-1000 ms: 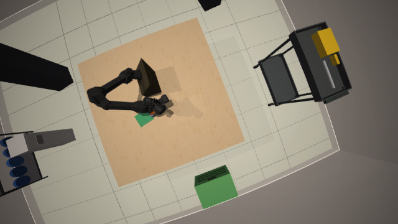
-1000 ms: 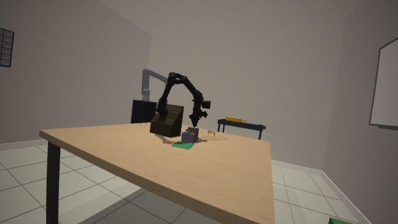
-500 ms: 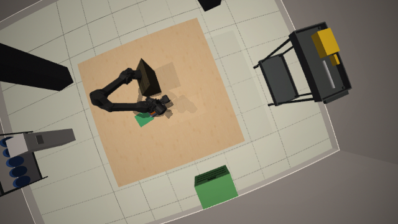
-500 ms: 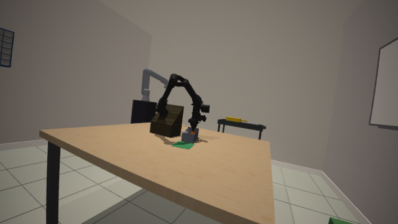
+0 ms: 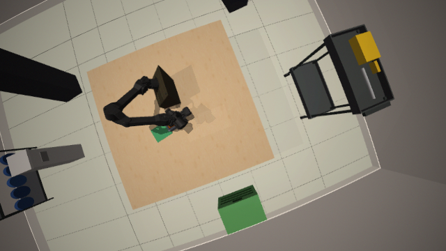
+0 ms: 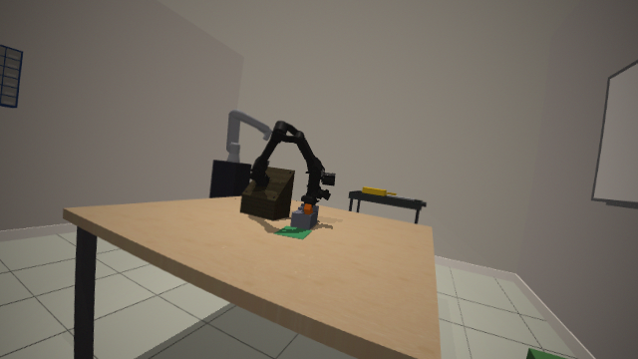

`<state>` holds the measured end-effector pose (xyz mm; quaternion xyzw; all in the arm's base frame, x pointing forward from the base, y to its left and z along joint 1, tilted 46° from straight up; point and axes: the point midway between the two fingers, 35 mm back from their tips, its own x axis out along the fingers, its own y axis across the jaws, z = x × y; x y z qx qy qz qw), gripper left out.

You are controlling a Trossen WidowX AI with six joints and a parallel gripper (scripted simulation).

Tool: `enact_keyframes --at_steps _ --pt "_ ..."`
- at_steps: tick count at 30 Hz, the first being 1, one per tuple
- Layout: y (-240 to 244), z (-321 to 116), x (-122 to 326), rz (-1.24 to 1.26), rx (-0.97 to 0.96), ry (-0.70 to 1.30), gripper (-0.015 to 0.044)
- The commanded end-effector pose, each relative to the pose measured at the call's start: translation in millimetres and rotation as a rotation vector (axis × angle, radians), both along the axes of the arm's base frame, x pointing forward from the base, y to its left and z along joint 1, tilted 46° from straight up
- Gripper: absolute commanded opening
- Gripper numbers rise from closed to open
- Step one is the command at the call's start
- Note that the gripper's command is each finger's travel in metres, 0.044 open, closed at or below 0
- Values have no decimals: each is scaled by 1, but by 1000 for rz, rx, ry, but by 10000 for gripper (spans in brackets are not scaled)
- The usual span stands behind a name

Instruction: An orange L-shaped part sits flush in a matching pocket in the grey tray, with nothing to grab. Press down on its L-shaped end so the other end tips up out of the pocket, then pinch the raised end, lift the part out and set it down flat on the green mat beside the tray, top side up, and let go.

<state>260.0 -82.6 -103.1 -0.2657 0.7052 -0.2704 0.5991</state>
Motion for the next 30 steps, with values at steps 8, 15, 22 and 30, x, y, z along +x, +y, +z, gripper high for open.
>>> enact_keyframes --at_steps 8,15,22,30 --pt "-6 -3 -3 1 -10 9 180" --pt "-6 -3 -3 1 -10 9 180" --pt "-3 -3 -2 2 -1 5 180" --pt "10 -2 -2 1 -7 8 180"
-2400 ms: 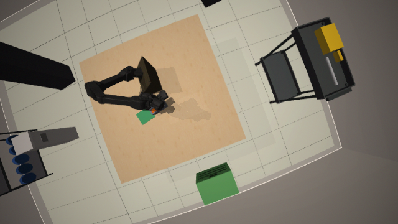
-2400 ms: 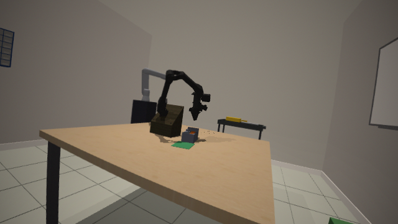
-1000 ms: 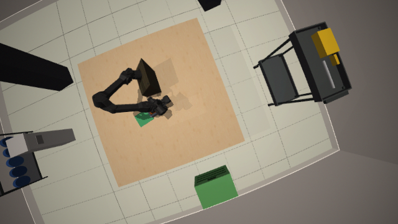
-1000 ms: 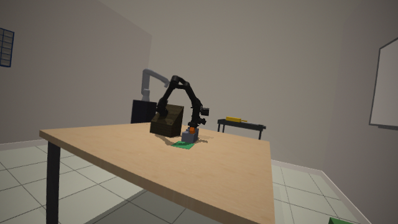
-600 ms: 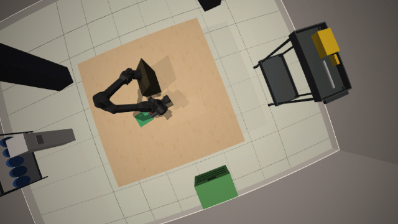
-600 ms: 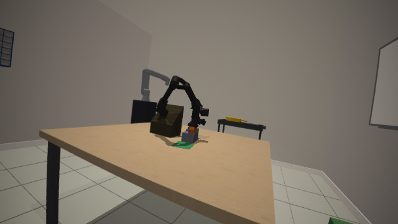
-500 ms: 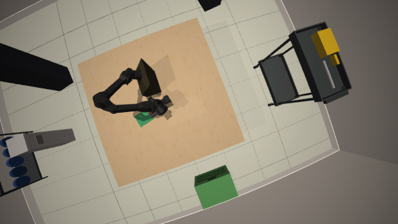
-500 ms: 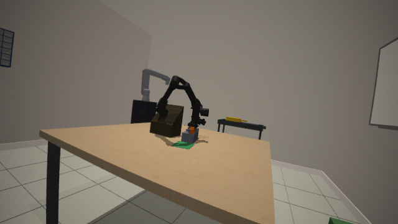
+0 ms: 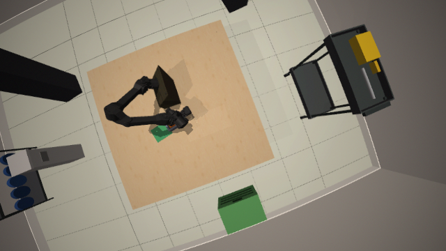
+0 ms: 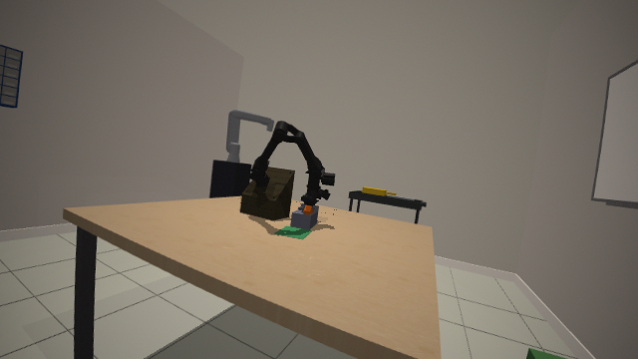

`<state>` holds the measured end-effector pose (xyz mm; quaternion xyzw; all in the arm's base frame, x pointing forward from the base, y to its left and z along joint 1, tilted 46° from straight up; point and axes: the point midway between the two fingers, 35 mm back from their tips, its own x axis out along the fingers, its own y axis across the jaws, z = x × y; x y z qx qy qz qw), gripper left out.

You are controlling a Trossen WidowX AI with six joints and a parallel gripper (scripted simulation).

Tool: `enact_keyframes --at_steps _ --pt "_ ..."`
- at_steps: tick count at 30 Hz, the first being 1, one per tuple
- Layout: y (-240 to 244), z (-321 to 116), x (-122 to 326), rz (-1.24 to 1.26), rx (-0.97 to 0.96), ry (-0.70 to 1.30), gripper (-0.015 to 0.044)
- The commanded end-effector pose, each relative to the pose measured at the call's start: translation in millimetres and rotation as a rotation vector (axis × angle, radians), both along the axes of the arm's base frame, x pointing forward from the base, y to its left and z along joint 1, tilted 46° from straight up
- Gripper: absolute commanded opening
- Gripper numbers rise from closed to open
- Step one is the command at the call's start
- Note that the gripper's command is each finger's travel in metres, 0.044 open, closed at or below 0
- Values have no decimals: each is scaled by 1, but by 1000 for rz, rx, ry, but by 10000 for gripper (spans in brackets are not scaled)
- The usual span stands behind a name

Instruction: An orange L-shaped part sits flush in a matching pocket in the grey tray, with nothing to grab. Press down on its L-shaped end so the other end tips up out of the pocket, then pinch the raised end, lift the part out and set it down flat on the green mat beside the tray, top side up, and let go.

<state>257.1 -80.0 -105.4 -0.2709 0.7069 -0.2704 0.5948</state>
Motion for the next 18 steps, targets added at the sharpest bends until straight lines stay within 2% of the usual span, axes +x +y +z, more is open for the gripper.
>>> enact_keyframes --at_steps 1,6,12,18 --pt "9 0 1 -3 -1 -2 180" --pt "21 12 6 -2 2 -3 180" --pt "69 73 17 -3 4 -3 180" --pt "70 76 17 -3 3 -3 180"
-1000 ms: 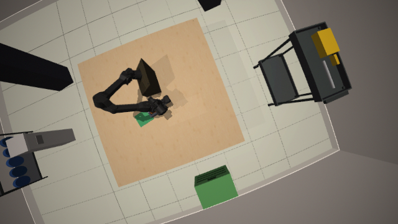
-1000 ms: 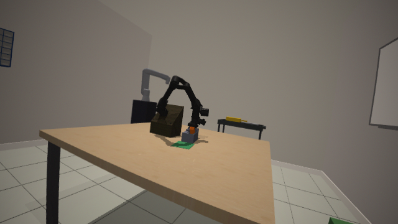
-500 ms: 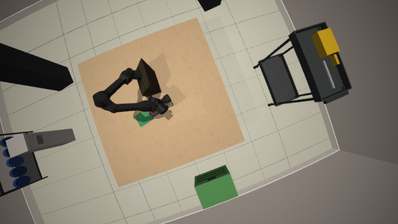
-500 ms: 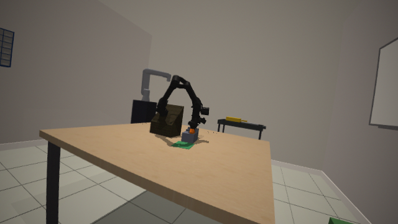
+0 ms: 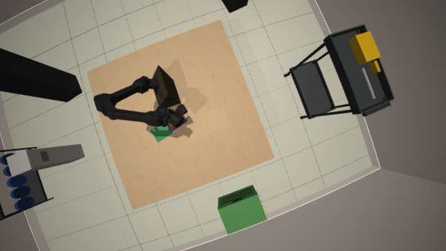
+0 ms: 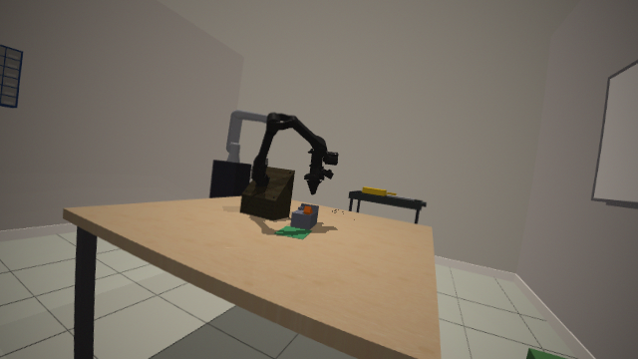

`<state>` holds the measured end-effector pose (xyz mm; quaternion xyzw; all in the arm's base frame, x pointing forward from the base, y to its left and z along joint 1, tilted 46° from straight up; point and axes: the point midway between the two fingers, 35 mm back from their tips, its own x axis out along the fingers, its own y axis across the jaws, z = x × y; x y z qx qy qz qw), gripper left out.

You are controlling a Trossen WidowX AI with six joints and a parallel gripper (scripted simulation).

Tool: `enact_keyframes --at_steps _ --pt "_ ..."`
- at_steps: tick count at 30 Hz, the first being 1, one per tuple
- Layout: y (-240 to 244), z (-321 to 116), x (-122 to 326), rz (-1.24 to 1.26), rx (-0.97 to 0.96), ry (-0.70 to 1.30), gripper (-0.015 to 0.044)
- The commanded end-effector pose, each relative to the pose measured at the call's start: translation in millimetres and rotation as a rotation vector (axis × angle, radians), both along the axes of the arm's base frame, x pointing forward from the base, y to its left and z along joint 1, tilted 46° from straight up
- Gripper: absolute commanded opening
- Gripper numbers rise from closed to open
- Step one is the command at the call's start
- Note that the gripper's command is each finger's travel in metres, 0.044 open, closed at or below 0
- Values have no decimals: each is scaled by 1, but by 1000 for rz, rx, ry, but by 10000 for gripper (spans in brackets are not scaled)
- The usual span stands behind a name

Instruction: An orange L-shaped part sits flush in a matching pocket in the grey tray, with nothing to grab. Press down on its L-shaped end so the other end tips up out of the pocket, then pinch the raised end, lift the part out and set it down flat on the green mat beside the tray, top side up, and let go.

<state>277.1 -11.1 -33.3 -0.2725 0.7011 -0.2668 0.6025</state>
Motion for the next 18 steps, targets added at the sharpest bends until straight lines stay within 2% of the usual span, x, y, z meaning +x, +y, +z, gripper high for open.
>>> enact_keyframes --at_steps 1,18 --pt "1 4 -3 -17 -1 12 180" --pt "0 1 -1 -2 -1 4 180"
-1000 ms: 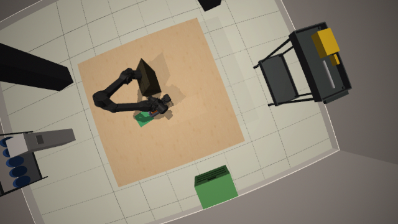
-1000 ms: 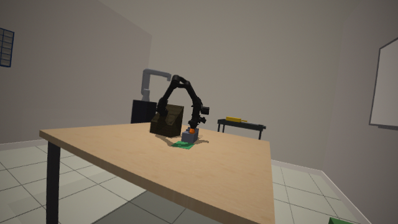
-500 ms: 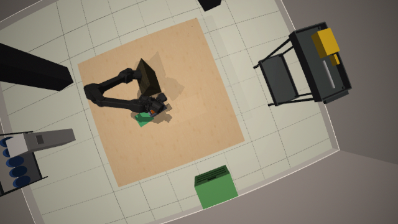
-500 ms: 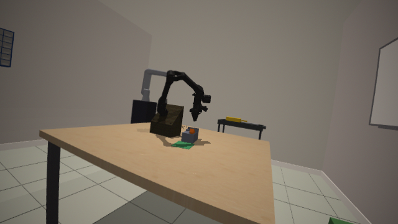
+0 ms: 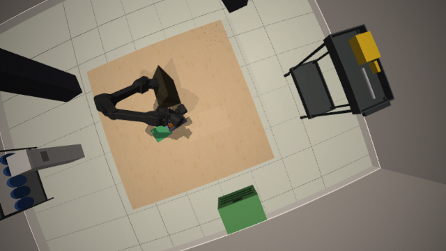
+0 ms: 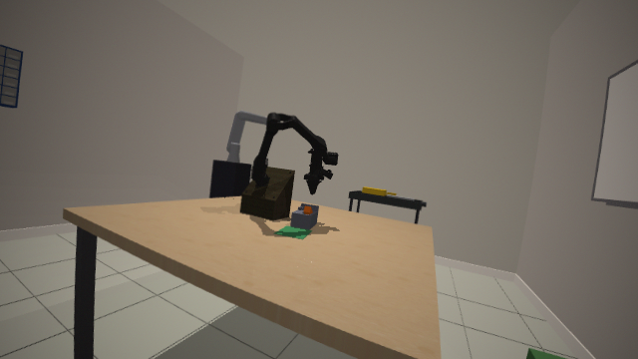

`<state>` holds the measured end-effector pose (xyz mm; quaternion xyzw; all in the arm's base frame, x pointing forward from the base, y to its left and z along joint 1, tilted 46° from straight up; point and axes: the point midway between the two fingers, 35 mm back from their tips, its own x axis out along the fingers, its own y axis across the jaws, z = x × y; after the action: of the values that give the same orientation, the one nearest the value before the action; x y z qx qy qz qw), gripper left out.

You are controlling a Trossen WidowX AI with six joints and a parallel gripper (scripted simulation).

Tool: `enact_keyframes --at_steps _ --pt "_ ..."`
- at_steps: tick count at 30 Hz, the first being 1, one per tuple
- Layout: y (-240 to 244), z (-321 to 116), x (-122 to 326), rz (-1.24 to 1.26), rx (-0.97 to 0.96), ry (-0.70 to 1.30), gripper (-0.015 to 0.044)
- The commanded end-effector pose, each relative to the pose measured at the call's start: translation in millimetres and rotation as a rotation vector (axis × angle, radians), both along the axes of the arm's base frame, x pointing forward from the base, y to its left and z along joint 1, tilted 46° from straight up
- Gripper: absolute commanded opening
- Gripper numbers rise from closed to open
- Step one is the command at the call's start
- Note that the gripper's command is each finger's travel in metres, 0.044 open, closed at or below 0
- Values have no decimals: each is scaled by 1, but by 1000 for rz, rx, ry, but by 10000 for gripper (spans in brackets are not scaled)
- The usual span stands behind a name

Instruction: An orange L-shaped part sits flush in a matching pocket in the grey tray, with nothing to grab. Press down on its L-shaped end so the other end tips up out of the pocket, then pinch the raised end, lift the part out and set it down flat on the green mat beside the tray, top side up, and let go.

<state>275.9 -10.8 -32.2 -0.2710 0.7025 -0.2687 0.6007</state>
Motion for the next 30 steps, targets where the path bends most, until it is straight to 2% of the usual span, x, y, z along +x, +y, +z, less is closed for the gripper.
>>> enact_keyframes --at_steps 1,9,12,13,26,30 --pt "0 0 0 4 0 1 180" --pt "0 0 0 4 0 1 180" --pt "-3 4 2 -70 -13 -72 259" --pt "-6 6 3 -118 -22 -120 280" --pt "-52 52 13 -1054 -211 -1050 280" --pt "-54 55 13 -1102 -221 -1098 280"
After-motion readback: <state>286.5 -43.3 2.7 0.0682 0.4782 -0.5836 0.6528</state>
